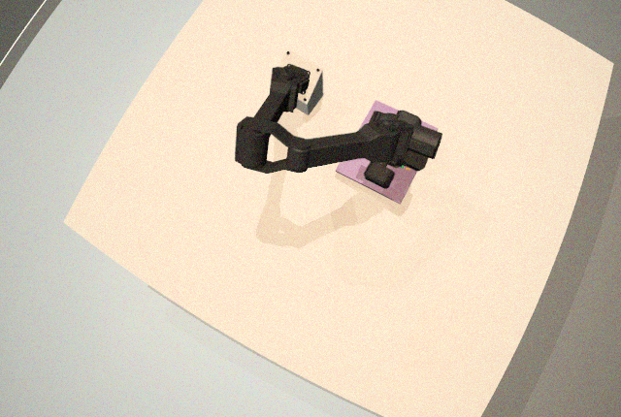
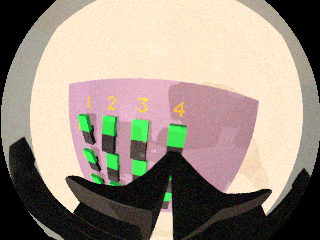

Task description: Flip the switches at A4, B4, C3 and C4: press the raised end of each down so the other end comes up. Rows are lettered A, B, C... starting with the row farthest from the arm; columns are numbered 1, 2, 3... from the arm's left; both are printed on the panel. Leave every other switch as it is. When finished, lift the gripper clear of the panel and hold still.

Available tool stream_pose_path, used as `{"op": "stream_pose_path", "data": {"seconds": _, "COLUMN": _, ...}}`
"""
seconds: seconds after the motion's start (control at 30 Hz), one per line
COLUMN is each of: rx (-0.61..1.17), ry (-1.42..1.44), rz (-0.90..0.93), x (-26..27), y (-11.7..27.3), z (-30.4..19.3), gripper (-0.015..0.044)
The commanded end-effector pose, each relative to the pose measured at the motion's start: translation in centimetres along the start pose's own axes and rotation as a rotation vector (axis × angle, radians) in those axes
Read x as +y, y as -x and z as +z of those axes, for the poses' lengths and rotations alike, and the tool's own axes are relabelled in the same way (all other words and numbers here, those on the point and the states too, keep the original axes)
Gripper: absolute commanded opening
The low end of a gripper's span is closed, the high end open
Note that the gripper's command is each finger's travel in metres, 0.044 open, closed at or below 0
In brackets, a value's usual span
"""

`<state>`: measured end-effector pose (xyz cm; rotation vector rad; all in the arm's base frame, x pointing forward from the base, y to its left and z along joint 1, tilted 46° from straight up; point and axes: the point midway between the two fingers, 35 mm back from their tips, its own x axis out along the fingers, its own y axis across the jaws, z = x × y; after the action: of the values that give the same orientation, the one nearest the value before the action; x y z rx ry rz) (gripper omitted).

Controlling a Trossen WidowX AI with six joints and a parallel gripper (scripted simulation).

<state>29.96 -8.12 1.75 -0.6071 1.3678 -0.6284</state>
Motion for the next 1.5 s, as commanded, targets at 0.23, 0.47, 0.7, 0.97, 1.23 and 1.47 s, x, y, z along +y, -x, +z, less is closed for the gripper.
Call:
{"op": "stream_pose_path", "data": {"seconds": 0.23, "rx": 0.025, "ry": 0.002, "rz": 0.000, "x": 0.1, "y": 6.2, "z": 0.3, "gripper": 0.0000}}
{"op": "stream_pose_path", "data": {"seconds": 0.47, "rx": 0.026, "ry": 0.003, "rz": 0.000, "x": 0.1, "y": 6.5, "z": -1.2, "gripper": 0.0000}}
{"op": "stream_pose_path", "data": {"seconds": 0.7, "rx": 0.026, "ry": 0.005, "rz": 0.000, "x": 0.1, "y": 6.3, "z": -3.7, "gripper": 0.0000}}
{"op": "stream_pose_path", "data": {"seconds": 0.97, "rx": 0.001, "ry": 0.004, "rz": -0.002, "x": 0.0, "y": 3.0, "z": -3.9, "gripper": 0.0000}}
{"op": "stream_pose_path", "data": {"seconds": 1.23, "rx": 0.001, "ry": 0.004, "rz": -0.003, "x": 0.0, "y": 1.8, "z": -4.0, "gripper": 0.0000}}
{"op": "stream_pose_path", "data": {"seconds": 1.47, "rx": 0.001, "ry": 0.004, "rz": -0.003, "x": 0.0, "y": 0.8, "z": -4.0, "gripper": 0.0000}}
